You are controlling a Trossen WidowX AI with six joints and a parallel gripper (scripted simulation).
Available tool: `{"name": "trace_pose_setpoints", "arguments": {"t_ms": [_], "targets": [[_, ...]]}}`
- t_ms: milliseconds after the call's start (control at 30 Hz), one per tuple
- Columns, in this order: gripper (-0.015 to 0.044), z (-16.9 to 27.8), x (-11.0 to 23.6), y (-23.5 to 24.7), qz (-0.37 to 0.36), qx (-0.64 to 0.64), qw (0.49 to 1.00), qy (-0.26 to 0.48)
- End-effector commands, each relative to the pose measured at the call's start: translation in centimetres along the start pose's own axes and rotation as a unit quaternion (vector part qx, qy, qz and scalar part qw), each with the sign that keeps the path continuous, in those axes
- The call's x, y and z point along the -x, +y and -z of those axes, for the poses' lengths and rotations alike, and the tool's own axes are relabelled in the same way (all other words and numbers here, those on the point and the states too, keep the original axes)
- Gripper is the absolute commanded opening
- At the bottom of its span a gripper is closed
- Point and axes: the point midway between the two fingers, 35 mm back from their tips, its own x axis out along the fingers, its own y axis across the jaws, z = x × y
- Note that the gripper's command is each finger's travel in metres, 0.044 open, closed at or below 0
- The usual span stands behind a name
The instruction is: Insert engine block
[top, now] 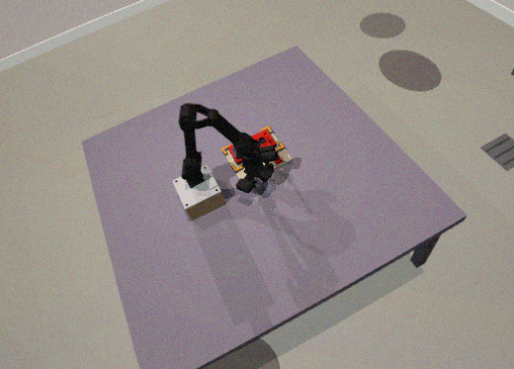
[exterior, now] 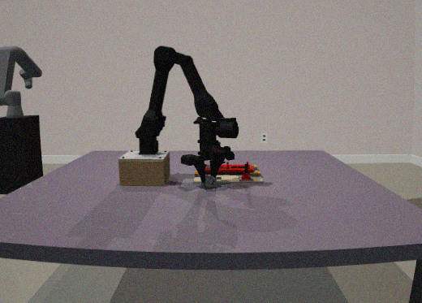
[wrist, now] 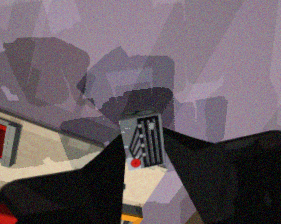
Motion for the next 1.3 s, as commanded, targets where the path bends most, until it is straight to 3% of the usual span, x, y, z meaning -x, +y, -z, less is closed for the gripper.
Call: {"name": "trace_pose_setpoints", "arguments": {"t_ms": [0, 500, 700, 1067, 1267], "targets": [[0.0053, 0.0, 0.0, 0.0, 0.0, 0.0, 1.0, 0.0], [0.044, 0.0, 0.0, 0.0, 0.0, 0.0, 1.0, 0.0], [0.044, 0.0, 0.2, 0.0, 0.001, 0.0, 1.0, 0.001], [0.044, -0.1, 4.5, 0.1, 0.003, 0.001, 1.0, 0.003], [0.044, -0.1, 4.2, 0.1, 0.001, 0.001, 1.0, 0.002]]}}
